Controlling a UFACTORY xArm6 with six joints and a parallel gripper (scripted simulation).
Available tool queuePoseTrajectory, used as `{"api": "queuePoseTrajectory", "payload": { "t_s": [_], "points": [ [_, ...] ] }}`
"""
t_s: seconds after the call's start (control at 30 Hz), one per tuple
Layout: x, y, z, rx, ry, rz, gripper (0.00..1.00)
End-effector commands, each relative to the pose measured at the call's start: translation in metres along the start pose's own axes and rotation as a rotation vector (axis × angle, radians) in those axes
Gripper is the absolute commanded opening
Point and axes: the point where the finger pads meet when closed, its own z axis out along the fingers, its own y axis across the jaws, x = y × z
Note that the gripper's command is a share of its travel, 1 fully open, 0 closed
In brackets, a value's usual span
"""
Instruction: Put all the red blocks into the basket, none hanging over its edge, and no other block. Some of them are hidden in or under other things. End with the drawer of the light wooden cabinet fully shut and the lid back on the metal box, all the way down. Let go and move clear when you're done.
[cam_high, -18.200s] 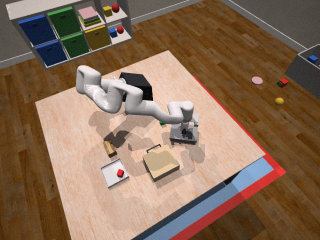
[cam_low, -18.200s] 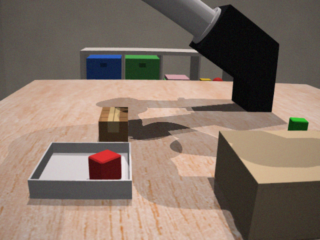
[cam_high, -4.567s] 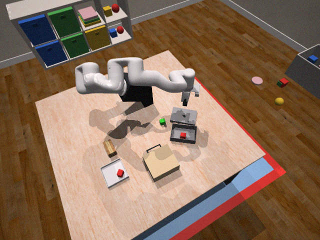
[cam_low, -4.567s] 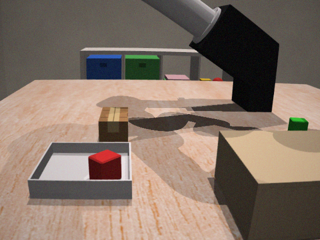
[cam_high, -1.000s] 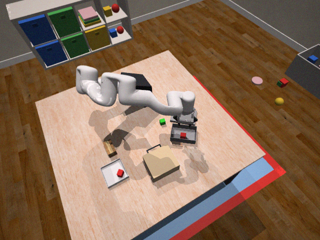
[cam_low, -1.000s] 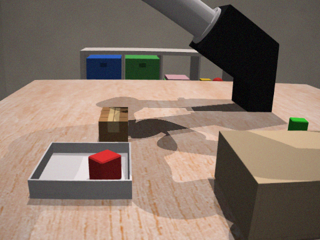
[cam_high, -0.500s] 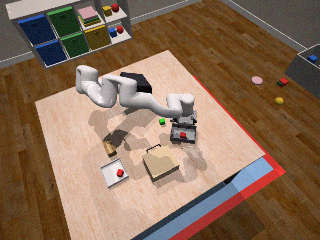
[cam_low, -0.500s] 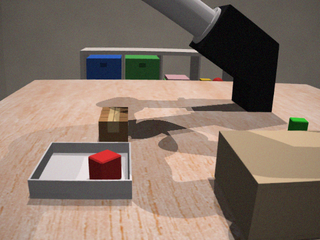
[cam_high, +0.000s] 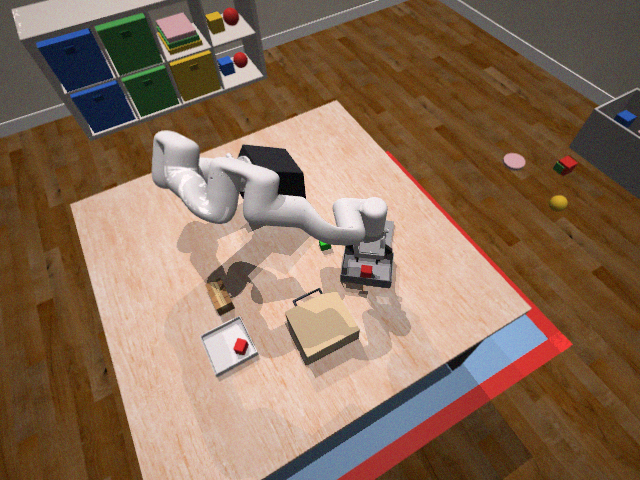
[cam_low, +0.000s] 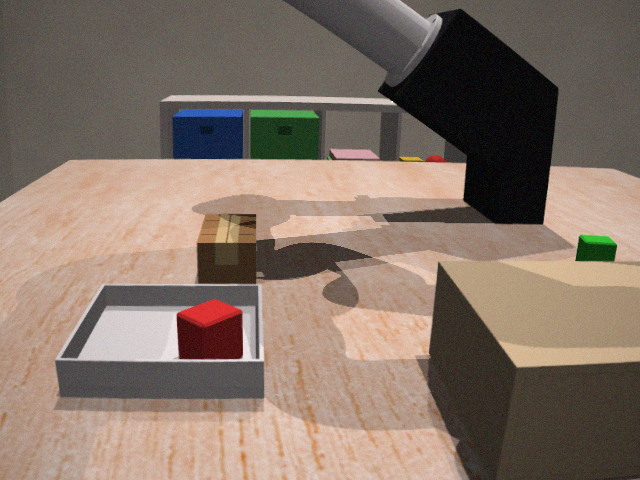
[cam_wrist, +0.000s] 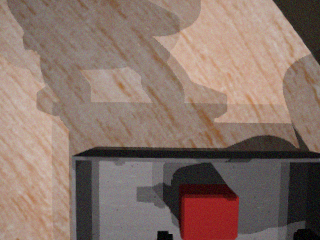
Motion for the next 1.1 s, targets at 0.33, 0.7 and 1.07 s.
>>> {"api": "queuePoseTrajectory", "payload": {
  "t_s": [0.33, 0.7, 1.07],
  "points": [
    [0.002, -0.002, 0.038, 0.004, 0.002, 0.002, 0.68],
    [0.002, -0.002, 0.048, 0.004, 0.002, 0.002, 0.68],
    [0.002, -0.002, 0.048, 0.004, 0.002, 0.002, 0.68]
  ]
}}
